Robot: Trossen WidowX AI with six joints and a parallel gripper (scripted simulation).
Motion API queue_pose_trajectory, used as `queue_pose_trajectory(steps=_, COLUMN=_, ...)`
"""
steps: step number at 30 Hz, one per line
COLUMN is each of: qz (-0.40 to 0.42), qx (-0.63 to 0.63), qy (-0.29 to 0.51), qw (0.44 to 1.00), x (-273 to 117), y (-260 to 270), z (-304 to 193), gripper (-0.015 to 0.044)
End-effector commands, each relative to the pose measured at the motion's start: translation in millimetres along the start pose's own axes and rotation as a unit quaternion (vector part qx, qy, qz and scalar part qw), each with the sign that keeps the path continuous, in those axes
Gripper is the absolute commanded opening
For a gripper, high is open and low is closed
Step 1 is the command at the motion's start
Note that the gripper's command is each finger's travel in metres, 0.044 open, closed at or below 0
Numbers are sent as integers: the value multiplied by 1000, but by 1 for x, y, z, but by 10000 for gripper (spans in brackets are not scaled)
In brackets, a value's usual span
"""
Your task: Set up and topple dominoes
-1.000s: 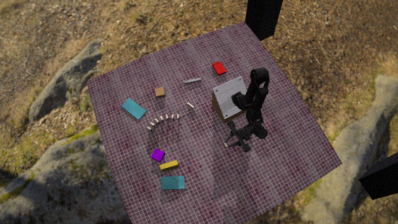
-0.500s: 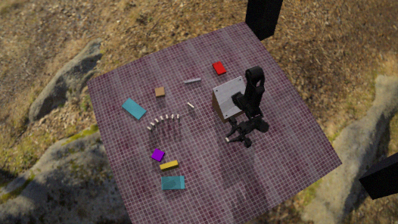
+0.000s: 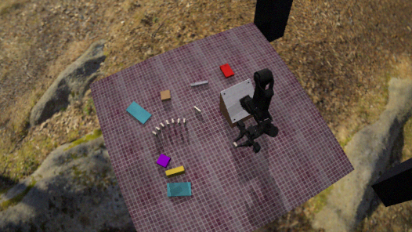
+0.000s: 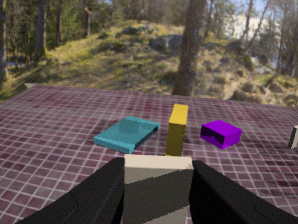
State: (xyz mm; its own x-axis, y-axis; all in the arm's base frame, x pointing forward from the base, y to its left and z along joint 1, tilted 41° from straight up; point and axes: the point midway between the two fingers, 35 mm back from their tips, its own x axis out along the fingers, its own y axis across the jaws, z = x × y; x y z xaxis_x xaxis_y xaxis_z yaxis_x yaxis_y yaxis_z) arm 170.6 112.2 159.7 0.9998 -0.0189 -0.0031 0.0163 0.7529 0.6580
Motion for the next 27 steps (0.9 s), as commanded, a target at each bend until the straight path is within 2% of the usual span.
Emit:
queue_pose_trajectory(steps=1, qz=4, qx=-23, qy=6, qw=1000, x=0, y=2, z=-4, gripper=107)
queue_pose_trajectory(steps=4, qz=11, qx=-51, qy=13, qw=999, x=0, y=6, z=-9, gripper=107)
queue_pose_trajectory(steps=27, qz=3, qx=-27, qy=13, qw=1000, x=4, y=16, z=-34, gripper=107)
